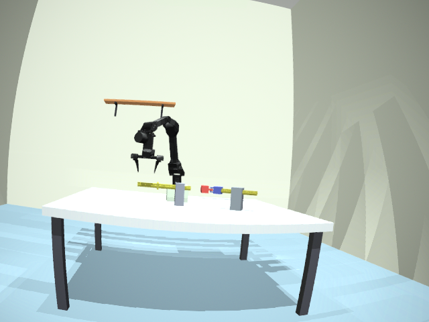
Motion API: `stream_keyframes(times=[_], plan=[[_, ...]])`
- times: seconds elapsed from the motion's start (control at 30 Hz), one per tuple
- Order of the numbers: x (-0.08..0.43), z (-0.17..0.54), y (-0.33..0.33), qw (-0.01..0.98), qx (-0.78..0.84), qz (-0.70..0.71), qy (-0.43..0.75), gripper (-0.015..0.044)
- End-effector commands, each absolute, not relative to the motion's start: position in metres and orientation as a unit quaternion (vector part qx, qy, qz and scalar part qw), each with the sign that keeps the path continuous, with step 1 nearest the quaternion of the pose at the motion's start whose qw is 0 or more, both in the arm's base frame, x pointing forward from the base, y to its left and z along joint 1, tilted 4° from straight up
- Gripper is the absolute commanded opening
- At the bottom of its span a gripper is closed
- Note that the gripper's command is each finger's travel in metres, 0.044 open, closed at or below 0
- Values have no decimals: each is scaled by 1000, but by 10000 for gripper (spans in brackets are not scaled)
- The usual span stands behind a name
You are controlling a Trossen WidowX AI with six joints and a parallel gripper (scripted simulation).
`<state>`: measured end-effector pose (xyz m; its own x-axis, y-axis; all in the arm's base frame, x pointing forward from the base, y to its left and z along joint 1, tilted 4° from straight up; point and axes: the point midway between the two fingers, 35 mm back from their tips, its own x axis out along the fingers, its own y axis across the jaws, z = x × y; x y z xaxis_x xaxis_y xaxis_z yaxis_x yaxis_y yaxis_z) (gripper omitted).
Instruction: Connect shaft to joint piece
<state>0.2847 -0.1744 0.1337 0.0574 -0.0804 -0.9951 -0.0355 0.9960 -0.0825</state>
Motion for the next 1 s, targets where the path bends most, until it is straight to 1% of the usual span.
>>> stream_keyframes(times=[0.0,0.47,0.97], plan=[[285,131,-177,724,-20,-40,688,440],[288,110,-180,698,150,-206,669,440],[289,87,-182,628,316,-375,604,440]])
